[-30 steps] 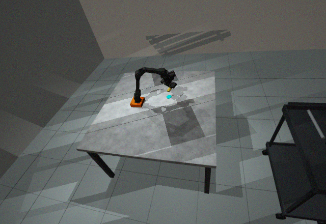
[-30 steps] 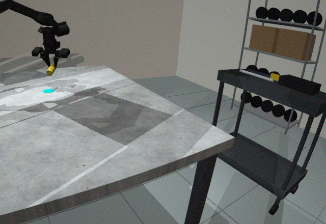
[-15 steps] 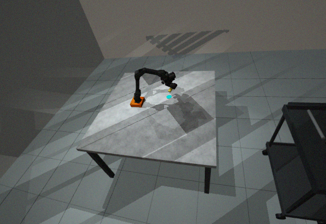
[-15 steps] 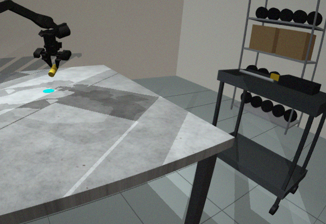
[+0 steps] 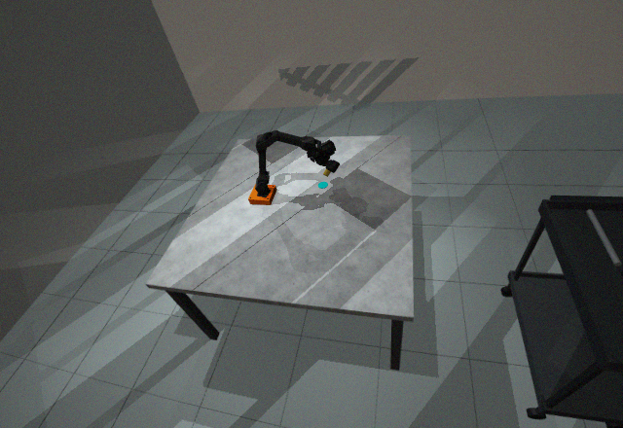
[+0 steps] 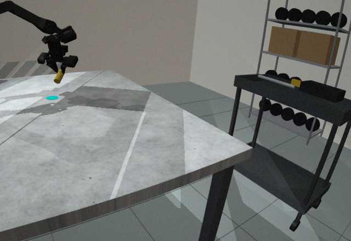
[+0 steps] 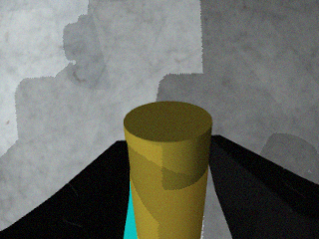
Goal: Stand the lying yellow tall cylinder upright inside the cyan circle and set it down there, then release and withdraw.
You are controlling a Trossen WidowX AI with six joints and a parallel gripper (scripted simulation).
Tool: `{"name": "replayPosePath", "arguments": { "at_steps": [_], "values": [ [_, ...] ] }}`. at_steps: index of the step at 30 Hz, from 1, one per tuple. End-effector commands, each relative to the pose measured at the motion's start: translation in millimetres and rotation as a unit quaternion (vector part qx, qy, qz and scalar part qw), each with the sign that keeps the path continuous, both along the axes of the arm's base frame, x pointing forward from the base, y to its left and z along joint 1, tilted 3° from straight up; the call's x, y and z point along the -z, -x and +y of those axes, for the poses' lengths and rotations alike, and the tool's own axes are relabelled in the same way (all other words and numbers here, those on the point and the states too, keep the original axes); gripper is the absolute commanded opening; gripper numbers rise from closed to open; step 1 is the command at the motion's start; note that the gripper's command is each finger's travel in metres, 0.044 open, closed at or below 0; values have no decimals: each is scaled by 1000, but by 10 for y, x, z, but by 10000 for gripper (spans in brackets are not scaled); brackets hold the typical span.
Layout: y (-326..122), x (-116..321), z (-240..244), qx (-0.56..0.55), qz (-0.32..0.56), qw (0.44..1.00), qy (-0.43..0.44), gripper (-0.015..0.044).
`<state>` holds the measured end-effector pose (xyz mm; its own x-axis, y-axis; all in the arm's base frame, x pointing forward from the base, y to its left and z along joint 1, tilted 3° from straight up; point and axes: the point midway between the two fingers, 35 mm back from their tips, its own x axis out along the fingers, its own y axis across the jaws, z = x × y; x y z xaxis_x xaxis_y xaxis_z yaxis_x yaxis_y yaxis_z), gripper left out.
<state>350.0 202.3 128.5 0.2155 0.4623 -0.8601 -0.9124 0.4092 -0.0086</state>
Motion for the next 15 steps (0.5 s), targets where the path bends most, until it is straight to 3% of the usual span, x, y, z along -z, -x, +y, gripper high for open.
{"name": "replayPosePath", "arguments": {
  "at_steps": [1,15],
  "values": [
    [-2,29,-13,4,2,1000,-11,105],
    [-63,47,-12,11,-11,998,-59,105]
  ]
}}
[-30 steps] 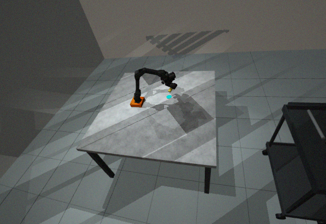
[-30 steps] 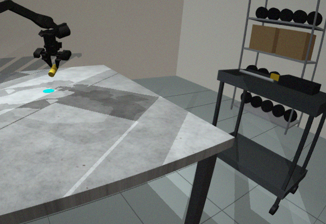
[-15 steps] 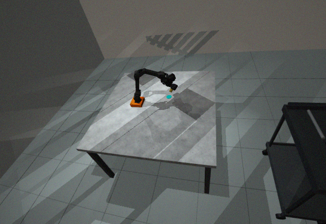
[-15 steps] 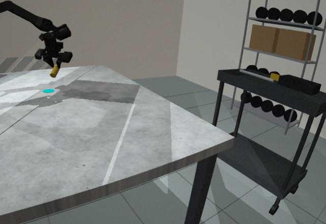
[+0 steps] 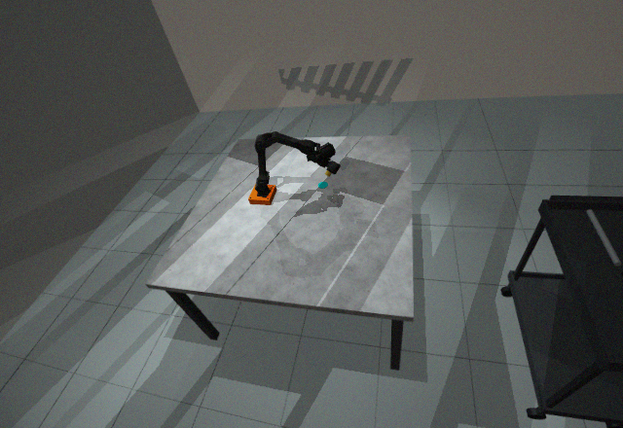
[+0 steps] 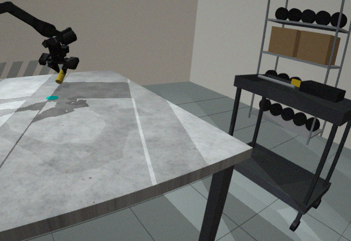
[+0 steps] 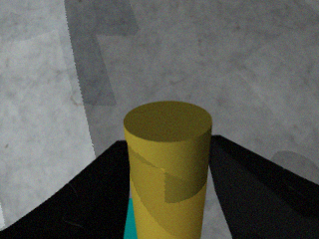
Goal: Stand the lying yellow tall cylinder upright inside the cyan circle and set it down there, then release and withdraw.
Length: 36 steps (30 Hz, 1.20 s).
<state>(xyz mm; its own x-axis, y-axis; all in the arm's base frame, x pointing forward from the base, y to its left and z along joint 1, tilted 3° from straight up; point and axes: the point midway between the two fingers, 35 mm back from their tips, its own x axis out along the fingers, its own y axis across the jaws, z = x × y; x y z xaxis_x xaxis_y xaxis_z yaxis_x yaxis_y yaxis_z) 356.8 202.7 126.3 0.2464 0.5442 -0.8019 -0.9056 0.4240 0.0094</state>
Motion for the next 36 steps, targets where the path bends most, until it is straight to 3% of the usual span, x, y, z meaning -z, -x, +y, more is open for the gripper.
{"name": "replayPosePath", "arguments": {
  "at_steps": [1,36],
  "values": [
    [2,26,-16,3,1,1000,-11,105],
    [-77,15,-68,7,-36,992,-123,105]
  ]
}}
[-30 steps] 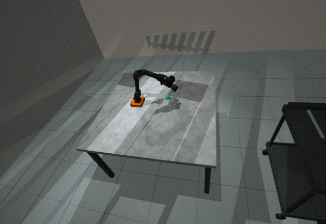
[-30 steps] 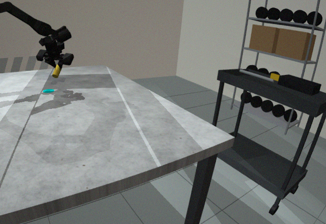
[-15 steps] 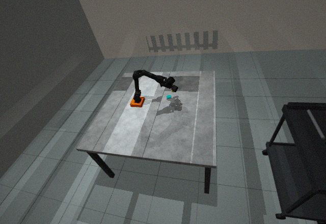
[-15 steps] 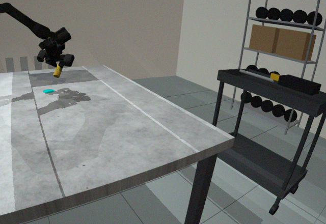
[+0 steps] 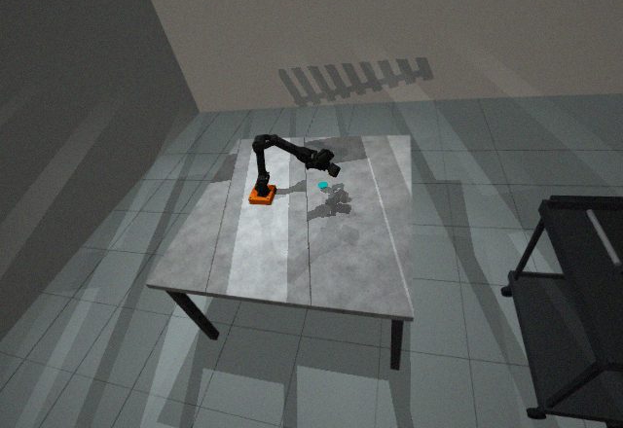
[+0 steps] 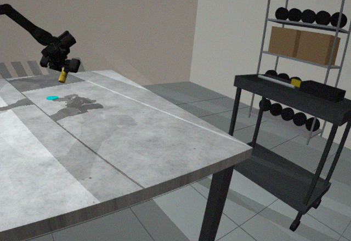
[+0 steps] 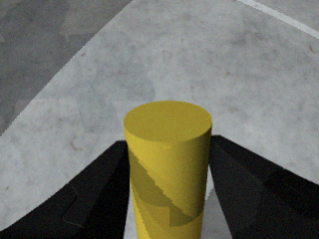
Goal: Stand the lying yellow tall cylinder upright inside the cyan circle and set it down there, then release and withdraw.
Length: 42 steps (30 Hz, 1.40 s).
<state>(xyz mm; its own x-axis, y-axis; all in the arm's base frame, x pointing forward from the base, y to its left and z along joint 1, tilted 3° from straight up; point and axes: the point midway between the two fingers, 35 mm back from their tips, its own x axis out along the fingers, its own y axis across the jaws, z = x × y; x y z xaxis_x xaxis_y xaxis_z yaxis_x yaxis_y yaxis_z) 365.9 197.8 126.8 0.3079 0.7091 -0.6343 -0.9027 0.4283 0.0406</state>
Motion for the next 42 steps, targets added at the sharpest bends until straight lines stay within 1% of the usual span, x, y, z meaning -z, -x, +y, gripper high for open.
{"name": "replayPosePath", "arguments": {
  "at_steps": [1,42],
  "values": [
    [14,19,-22,1,1,1000,-11,105],
    [86,-58,-165,-17,-51,991,-124,105]
  ]
}}
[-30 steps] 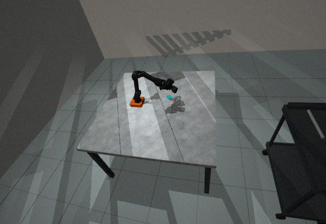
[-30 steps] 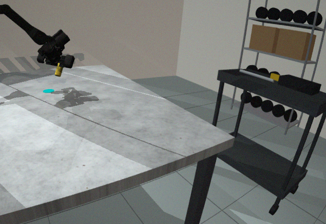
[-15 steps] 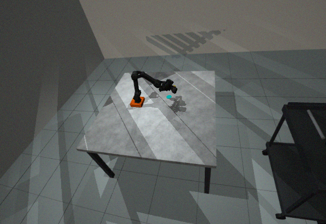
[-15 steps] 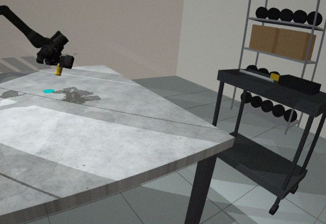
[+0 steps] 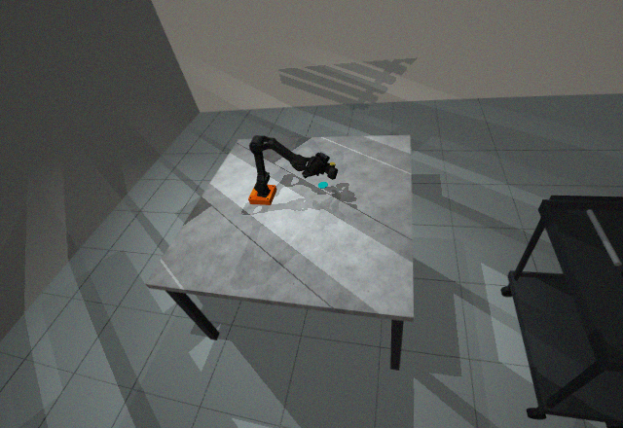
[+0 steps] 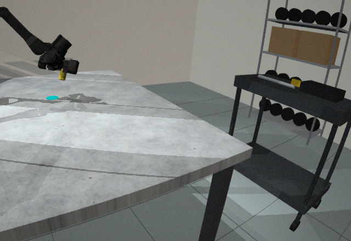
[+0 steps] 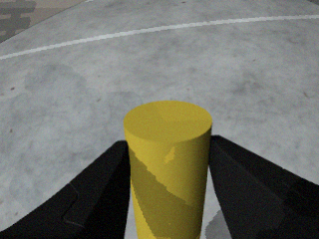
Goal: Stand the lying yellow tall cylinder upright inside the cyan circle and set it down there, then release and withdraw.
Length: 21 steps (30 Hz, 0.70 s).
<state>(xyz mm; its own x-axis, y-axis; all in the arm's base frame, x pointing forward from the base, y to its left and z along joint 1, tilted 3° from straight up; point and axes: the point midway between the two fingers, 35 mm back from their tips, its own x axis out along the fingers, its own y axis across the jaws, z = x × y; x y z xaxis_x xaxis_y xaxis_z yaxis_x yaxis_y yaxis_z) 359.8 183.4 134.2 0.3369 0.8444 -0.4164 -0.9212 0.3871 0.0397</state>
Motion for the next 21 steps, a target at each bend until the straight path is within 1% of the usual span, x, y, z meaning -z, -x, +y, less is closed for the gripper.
{"name": "replayPosePath", "arguments": {
  "at_steps": [1,21],
  "values": [
    [30,14,-26,-1,0,1000,-9,105],
    [137,-32,-117,-18,-29,998,-55,105]
  ]
}}
